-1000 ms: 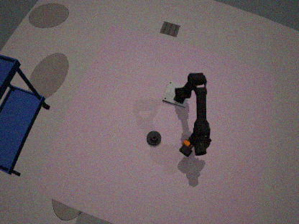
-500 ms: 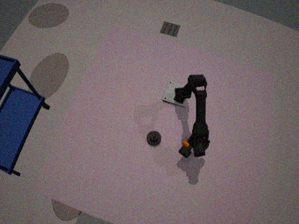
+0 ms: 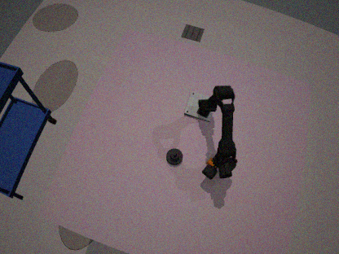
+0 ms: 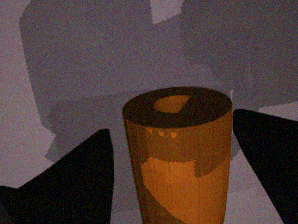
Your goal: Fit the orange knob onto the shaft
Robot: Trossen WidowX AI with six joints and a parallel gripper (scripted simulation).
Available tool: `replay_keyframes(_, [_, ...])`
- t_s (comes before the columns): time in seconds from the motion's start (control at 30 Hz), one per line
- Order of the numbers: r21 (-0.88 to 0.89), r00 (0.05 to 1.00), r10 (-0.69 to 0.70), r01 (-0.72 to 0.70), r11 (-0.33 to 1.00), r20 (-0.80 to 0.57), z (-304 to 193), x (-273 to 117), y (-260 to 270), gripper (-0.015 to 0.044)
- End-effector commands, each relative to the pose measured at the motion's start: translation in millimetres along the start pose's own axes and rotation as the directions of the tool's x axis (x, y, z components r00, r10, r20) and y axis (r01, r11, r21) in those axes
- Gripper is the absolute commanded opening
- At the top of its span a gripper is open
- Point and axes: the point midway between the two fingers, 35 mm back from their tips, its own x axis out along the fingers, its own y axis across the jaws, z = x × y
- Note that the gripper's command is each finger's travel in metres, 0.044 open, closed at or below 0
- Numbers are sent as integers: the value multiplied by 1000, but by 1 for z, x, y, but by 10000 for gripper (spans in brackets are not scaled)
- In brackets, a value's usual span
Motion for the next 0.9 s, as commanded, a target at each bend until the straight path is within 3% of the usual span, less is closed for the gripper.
replay_keyframes(0.0, [3, 1000, -3, 3, 1000, -1, 0, 1, 0, 240])
replay_keyframes(0.2, [3, 1000, -3, 3, 1000, -1, 0, 1, 0, 240])
replay_keyframes(0.63, [3, 1000, -3, 3, 1000, 1, 0, 0, 0, 179])
replay_keyframes(0.87, [0, 995, -1, 1, 1000, 102, -5, -4, 0, 179])
